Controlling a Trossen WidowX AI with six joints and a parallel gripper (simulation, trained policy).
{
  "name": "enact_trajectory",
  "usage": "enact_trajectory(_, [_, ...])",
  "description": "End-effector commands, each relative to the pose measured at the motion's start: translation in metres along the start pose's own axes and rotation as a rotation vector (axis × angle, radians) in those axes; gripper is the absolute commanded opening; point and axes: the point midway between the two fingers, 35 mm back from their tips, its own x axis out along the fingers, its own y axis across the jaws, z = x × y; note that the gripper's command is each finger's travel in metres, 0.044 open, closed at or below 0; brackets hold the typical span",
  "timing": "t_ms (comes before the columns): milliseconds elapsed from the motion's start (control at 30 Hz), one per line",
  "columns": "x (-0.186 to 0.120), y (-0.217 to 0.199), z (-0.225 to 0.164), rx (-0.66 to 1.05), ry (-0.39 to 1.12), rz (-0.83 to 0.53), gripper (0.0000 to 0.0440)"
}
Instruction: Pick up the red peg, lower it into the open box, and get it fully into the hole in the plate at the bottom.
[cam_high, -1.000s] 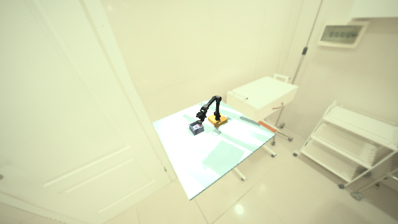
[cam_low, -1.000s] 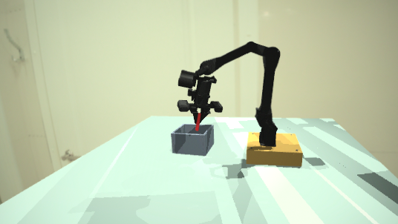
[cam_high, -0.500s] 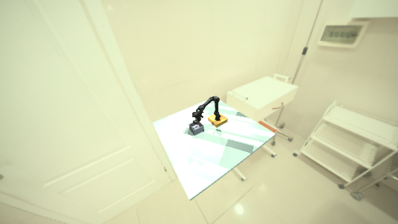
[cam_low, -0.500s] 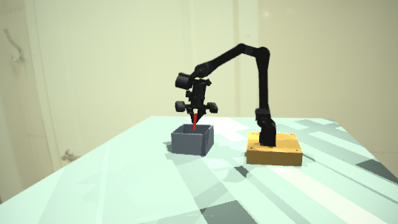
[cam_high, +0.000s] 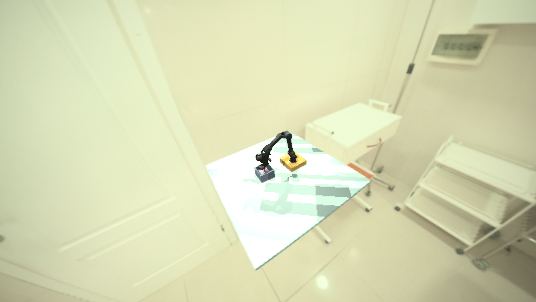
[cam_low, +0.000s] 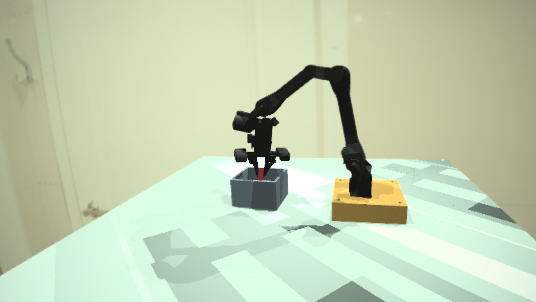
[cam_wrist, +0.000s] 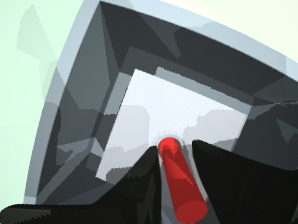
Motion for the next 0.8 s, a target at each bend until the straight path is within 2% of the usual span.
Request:
enact_trajectory(0, [0.007, -0.001, 0.002, -0.025, 0.013, -0.018, 0.0144])
enact_trajectory(133, [0.01, 0.003, 0.007, -0.031, 0.013, -0.025, 0.0148])
enact_trajectory(200, [0.01, 0.008, 0.013, -0.034, 0.007, -0.016, 0.0173])
enact_trajectory(567, [0.013, 0.027, 0.046, -0.053, -0.03, 0.014, 0.0431])
enact_trajectory(767, [0.008, 0.035, 0.068, -0.037, -0.083, 0.05, 0.044])
